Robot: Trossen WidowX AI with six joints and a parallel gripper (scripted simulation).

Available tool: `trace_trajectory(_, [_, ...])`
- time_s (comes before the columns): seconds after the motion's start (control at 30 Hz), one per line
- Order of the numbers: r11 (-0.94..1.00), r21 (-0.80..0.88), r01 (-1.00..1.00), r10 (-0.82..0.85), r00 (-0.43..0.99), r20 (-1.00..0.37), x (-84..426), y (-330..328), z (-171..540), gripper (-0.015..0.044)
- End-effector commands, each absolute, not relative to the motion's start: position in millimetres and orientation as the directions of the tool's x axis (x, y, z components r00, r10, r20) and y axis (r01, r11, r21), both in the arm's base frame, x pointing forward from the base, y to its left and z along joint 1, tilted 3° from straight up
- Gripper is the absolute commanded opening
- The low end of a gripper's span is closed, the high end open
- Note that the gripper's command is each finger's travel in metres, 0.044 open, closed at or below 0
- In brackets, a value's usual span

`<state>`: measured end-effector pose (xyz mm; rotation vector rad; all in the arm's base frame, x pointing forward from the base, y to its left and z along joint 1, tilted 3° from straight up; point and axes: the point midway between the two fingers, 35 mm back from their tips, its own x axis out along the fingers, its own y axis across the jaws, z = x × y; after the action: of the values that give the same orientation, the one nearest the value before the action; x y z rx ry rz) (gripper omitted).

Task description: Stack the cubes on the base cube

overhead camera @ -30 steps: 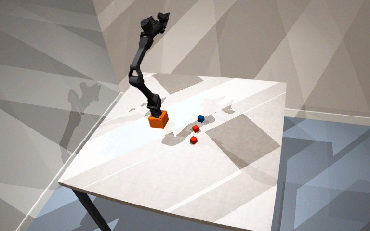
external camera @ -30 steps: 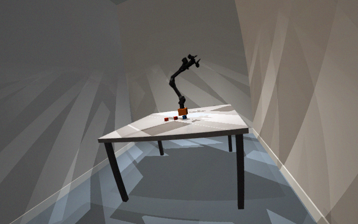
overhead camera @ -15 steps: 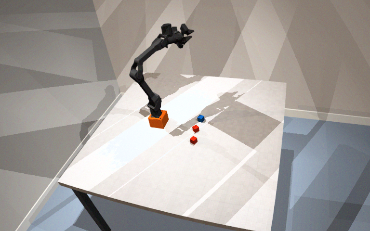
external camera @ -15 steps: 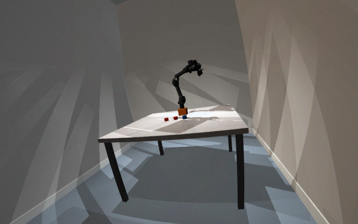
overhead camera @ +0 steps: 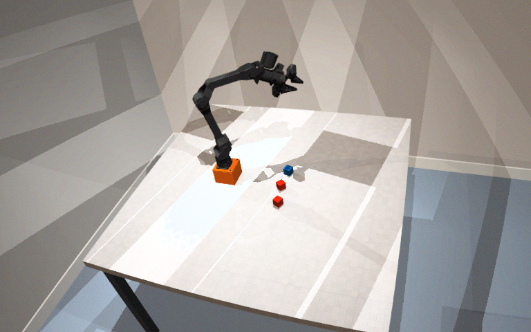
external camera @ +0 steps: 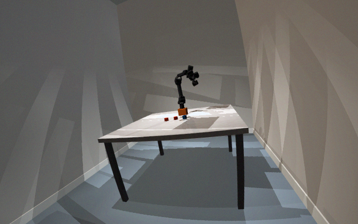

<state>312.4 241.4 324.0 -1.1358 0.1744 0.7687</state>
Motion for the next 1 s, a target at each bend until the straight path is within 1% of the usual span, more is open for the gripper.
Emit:
trace_trajectory(0.0, [0.205, -0.69, -0.694, 0.372, 0.707, -0.601, 330.5, 214.4, 285.5, 0.0265])
trace_trajectory(0.23, [0.257, -0.563, -0.786, 0.215, 0.614, -0.759, 350.6, 156.6, 224.5, 0.0265])
trace_trajectory(0.47, [0.355, -0.404, -0.843, 0.092, 0.462, -0.882, 351.2, 95.4, 169.5, 0.0265])
trace_trajectory(0.73, [0.503, -0.196, -0.842, 0.019, 0.238, -0.971, 329.7, 29.6, 116.3, 0.0265])
trace_trajectory(0.97, [0.633, -0.011, -0.774, 0.026, 0.035, -0.999, 297.0, -15.9, 81.3, 0.0265])
